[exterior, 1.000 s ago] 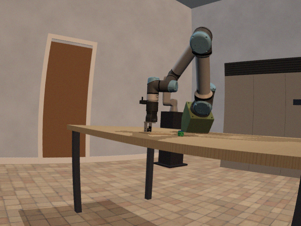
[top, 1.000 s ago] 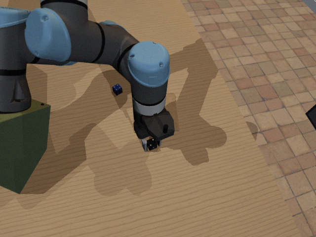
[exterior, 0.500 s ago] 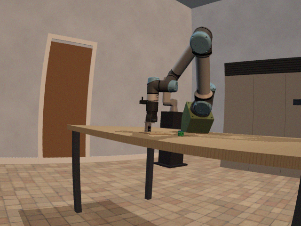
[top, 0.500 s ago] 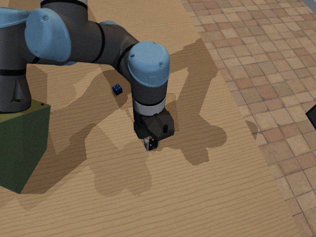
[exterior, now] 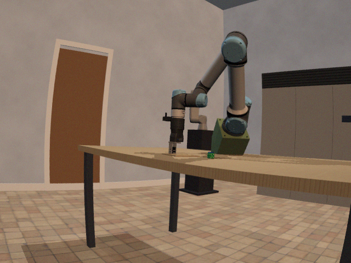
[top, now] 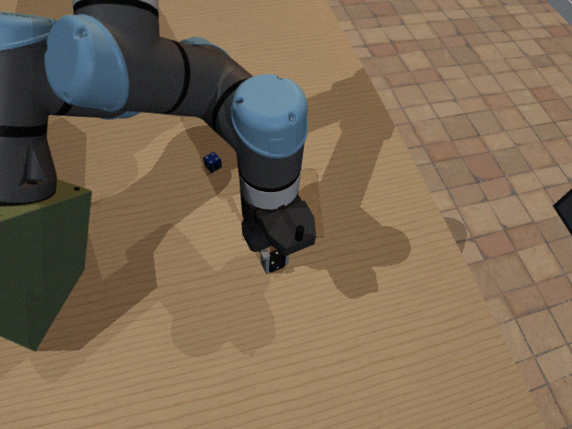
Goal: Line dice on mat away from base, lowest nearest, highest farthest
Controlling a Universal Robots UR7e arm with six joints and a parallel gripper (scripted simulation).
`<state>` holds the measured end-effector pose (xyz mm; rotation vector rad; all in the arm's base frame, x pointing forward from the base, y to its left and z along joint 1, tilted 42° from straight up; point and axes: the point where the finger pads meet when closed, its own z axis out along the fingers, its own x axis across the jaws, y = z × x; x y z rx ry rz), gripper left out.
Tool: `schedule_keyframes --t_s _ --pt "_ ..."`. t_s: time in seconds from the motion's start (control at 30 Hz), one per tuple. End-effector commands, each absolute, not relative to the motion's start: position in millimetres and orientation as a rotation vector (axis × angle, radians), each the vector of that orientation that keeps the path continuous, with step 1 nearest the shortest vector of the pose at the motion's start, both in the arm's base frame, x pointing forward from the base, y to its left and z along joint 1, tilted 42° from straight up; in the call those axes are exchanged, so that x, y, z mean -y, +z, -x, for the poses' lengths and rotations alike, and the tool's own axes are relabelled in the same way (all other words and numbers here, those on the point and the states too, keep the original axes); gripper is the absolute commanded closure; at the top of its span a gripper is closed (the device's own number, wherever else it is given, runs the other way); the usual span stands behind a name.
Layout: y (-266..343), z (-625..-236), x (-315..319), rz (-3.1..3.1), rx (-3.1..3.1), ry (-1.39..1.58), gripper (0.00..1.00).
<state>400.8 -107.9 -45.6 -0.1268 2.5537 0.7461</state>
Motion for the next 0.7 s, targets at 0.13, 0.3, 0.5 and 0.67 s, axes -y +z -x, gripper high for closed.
schedule_keyframes --t_s 0.13,0.3,0.5,0.67 --pt "-45.5 -400.9 108.3 0.127 -2.553 0.745 0.51" --pt "-45.4 -400.9 108.4 0.127 -2.553 0.745 0.51" --pt "-43.6 -399.9 109.6 0.127 -2.553 0.745 0.51" --pt "-36.4 -395.8 114.8 0.127 -2.553 0.745 0.51"
